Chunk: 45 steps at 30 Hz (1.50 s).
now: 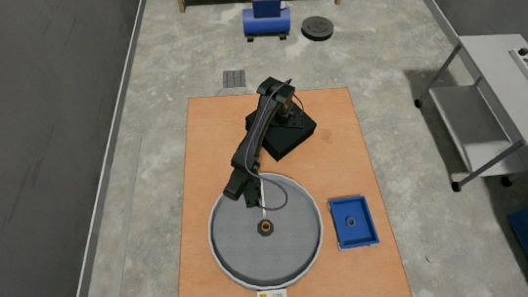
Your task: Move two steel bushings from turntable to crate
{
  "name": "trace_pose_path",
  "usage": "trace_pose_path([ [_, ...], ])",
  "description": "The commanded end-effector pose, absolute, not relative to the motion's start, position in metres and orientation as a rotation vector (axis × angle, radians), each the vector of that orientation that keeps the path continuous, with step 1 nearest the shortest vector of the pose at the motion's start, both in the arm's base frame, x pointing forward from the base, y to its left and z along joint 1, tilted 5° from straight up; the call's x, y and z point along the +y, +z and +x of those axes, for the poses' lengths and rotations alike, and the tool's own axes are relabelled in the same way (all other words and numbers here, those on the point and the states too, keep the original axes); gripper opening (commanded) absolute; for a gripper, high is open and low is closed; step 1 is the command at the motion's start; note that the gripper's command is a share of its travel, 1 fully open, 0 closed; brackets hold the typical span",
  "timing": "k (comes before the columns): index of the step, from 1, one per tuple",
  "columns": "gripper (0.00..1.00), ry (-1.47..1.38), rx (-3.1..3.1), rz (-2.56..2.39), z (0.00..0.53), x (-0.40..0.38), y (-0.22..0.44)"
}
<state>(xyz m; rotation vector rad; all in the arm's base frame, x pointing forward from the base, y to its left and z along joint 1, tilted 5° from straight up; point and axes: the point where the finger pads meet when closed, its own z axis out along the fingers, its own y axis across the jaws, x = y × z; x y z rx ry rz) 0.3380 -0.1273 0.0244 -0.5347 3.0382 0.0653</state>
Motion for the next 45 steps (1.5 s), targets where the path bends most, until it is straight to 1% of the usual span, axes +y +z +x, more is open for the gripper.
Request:
trace_pose_path([
  [1, 0.13, 0.057, 2.994, -0.532, 0.3449, -0.1227, 0.0335],
  [45, 0.12, 0.068, 3.004, -0.534, 0.3407, -0.1184, 0.0266],
])
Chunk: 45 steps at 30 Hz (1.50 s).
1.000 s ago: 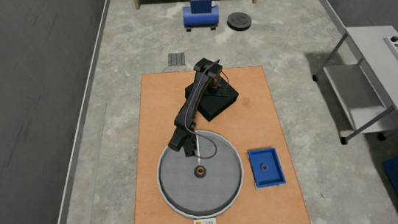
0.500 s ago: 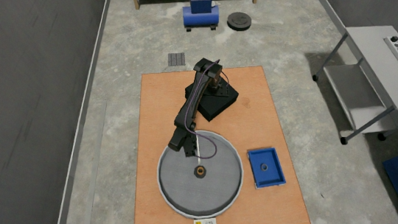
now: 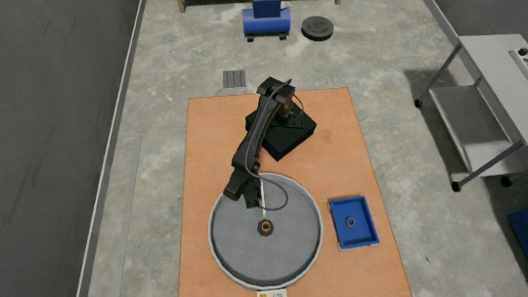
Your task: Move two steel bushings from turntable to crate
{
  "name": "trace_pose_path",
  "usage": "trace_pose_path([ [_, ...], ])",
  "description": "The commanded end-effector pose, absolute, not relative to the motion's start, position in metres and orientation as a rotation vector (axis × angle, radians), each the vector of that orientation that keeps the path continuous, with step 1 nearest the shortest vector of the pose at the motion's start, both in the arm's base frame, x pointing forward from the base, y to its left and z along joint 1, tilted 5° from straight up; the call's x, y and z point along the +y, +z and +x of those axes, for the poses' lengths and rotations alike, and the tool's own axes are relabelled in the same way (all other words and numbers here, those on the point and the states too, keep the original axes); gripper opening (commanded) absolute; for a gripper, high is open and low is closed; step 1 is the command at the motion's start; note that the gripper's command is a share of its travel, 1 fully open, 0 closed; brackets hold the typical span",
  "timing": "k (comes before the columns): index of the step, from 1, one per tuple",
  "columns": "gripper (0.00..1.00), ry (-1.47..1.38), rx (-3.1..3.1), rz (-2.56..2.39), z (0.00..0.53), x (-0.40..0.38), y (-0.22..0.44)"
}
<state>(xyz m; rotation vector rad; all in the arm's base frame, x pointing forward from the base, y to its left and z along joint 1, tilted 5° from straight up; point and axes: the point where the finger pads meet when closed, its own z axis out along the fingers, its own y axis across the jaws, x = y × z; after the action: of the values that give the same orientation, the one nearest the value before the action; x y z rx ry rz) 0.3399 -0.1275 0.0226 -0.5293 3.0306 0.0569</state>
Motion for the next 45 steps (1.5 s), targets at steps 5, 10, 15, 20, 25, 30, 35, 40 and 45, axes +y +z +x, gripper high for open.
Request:
trace_pose_path([
  [5, 0.12, 0.068, 3.004, -0.534, 0.339, -0.117, 0.025],
  [10, 0.12, 0.047, 2.986, -0.523, 0.346, -0.123, 0.032],
  [15, 0.12, 0.048, 2.986, -0.523, 0.346, -0.123, 0.032],
  [20, 0.12, 0.048, 2.986, -0.523, 0.346, -0.123, 0.032],
  [25, 0.12, 0.048, 2.986, -0.523, 0.346, -0.123, 0.032],
  [30, 0.12, 0.048, 2.986, -0.523, 0.346, -0.123, 0.032],
  [35, 0.12, 0.048, 2.986, -0.523, 0.346, -0.123, 0.032],
  [40, 0.12, 0.048, 2.986, -0.523, 0.346, -0.123, 0.032],
  [45, 0.12, 0.052, 2.992, -0.520, 0.346, -0.126, 0.037],
])
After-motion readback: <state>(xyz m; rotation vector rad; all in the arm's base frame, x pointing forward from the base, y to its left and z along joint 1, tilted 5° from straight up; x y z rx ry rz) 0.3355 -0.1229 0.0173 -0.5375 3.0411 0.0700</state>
